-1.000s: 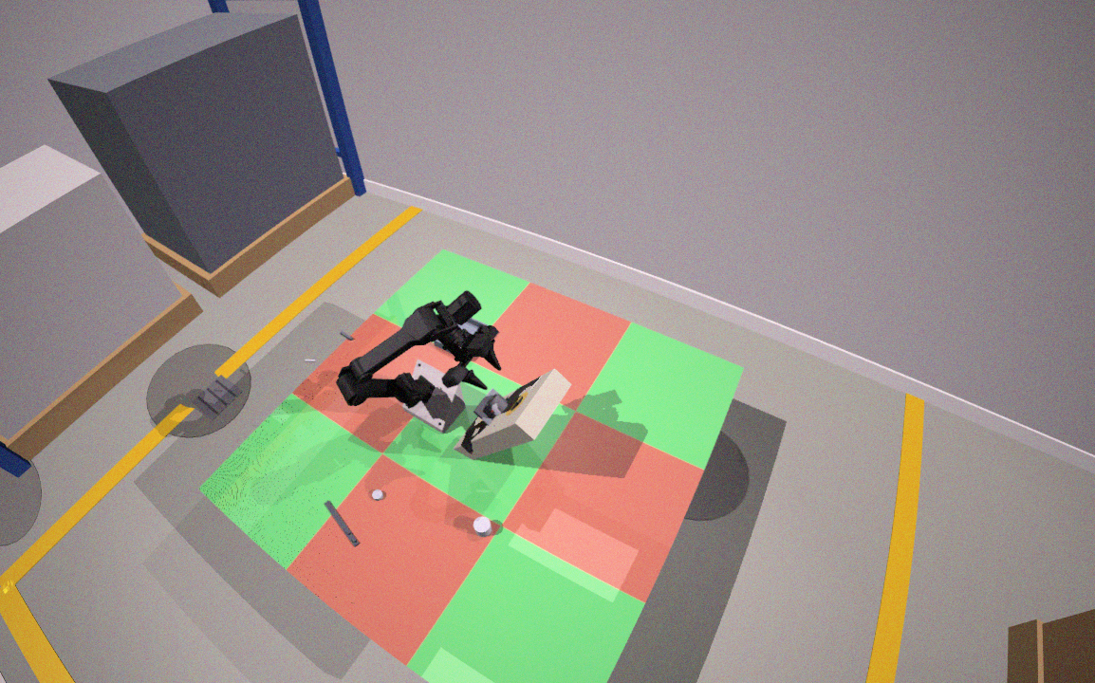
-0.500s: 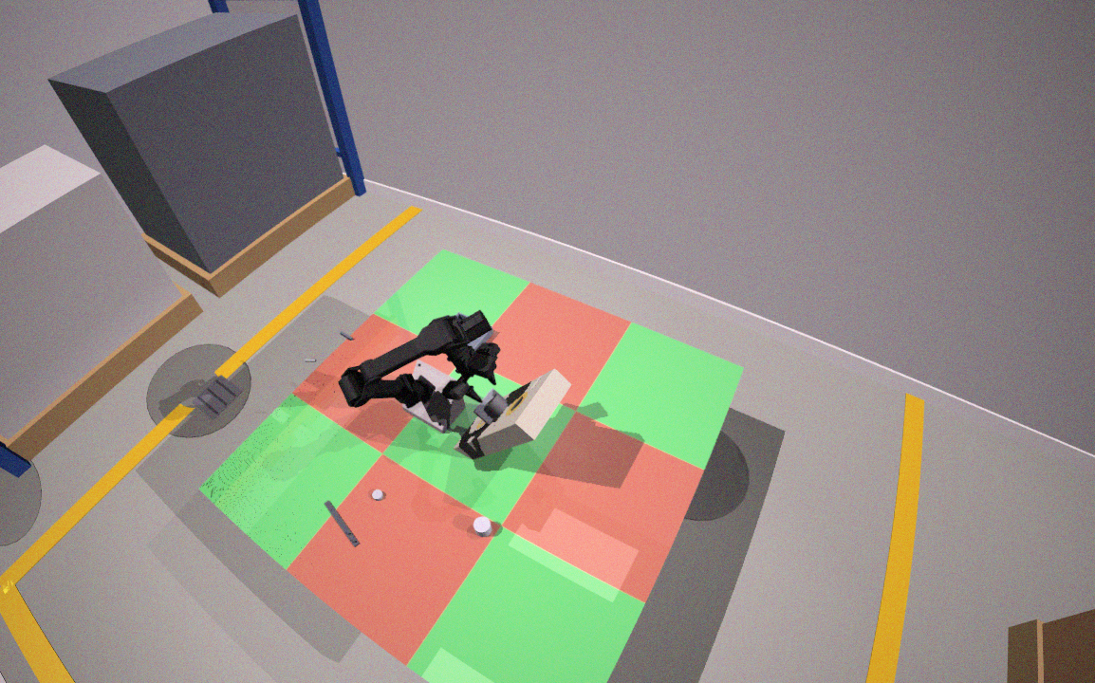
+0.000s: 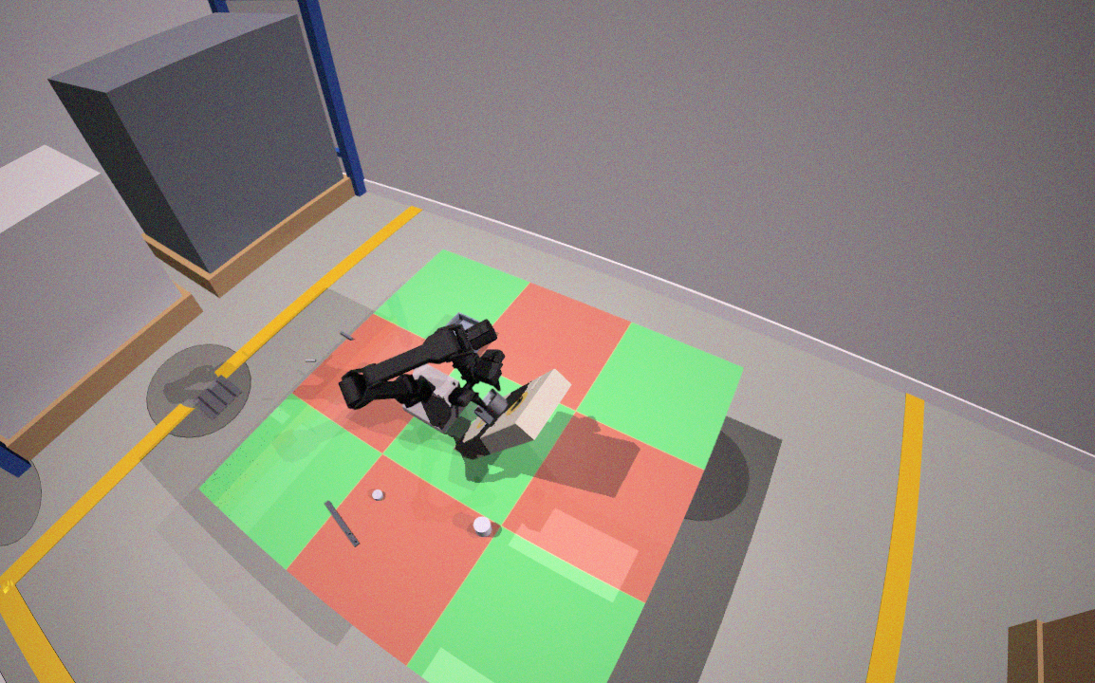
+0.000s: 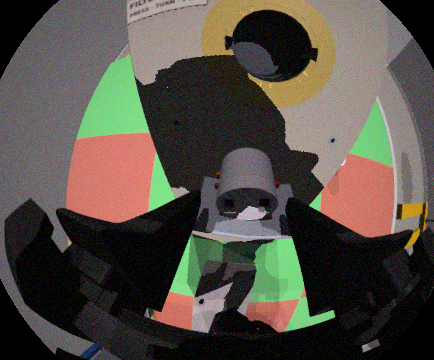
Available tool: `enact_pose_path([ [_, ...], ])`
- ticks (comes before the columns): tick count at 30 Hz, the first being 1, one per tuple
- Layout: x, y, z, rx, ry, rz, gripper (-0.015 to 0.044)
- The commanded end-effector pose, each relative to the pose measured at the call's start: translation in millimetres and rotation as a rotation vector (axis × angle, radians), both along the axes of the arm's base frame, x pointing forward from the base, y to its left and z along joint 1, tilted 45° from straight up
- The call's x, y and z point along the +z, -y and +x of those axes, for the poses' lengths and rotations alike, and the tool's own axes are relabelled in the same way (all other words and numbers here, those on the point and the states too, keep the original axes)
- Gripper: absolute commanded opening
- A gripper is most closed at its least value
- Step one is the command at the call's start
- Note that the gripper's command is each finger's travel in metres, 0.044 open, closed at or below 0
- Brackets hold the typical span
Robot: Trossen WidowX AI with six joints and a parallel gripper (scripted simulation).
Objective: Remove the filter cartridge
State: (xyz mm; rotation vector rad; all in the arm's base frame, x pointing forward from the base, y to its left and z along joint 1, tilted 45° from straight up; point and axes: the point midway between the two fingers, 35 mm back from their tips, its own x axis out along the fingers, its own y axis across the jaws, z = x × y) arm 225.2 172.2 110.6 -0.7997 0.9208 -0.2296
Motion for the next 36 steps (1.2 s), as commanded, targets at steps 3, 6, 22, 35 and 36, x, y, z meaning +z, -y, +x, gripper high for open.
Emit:
enact_pose_path([
  [3,-4,7,6,0.000,0.006,-0.001,0.0305],
  [6,-7,10,9,0.000,0.007,-0.002,0.0305],
  [22,-8,8,9,-0.001,0.002,-0.001,0.0218],
  [35,-2,1,14,0.001,0.003,-0.003,0.0000],
  [36,0,-2,15,0.001,0.003,-0.003,0.0000],
])
